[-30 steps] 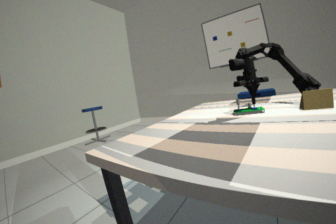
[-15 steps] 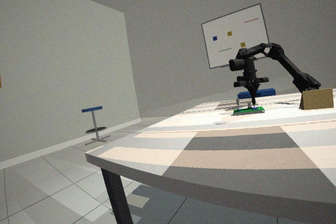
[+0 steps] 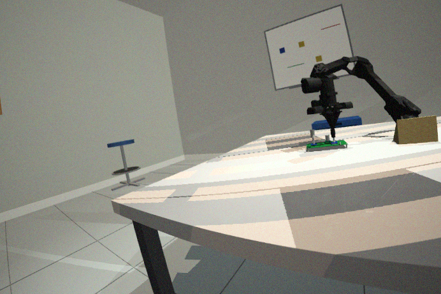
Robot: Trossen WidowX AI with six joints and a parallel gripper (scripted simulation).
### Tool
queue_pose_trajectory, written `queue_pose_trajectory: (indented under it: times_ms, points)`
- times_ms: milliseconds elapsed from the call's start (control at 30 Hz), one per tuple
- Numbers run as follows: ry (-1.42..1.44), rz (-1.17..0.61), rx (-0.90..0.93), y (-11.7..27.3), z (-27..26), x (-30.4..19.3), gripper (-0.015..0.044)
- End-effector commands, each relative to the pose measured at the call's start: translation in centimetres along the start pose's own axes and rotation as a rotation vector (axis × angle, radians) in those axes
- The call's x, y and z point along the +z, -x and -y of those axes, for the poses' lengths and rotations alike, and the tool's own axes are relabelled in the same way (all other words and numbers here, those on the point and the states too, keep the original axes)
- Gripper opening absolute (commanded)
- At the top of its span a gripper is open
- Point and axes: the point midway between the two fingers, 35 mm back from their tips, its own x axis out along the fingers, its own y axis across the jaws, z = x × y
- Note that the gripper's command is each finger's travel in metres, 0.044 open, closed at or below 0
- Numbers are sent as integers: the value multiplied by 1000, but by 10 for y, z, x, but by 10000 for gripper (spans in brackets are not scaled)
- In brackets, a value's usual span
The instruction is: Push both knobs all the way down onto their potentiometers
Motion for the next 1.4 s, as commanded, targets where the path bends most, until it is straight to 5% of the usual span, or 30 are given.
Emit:
queue_pose_trajectory:
  times_ms: [0, 1367]
  points:
    - [-3, 2, -6, -6, -1, 2, 0]
    - [-3, 2, -6, -20, 0, 2, 0]
